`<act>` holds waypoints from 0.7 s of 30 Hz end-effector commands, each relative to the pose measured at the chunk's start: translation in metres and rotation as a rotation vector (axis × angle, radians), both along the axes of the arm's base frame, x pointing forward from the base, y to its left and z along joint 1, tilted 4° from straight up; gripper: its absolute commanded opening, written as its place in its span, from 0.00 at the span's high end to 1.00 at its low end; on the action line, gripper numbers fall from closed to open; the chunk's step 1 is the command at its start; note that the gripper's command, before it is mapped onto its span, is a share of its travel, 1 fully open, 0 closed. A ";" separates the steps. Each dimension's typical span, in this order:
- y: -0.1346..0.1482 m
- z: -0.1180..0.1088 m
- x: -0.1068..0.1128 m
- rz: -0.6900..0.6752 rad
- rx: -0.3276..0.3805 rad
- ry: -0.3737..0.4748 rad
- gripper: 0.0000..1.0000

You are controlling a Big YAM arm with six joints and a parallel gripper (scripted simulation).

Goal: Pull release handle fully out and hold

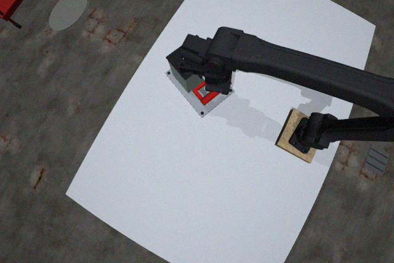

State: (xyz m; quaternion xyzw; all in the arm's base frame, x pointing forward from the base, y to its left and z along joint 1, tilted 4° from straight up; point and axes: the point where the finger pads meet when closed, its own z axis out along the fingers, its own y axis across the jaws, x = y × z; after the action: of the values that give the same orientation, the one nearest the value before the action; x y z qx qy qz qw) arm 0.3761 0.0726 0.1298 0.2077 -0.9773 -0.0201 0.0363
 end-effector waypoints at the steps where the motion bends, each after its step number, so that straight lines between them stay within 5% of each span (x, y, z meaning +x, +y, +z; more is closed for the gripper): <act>1: 0.004 0.006 0.000 0.190 0.020 -0.030 1.00; 21: 0.004 0.006 0.000 0.781 0.059 -0.045 1.00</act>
State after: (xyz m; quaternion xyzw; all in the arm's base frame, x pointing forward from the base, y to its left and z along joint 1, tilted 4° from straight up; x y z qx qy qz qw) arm 0.3760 0.0728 0.1298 0.4993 -0.8655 -0.0303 0.0283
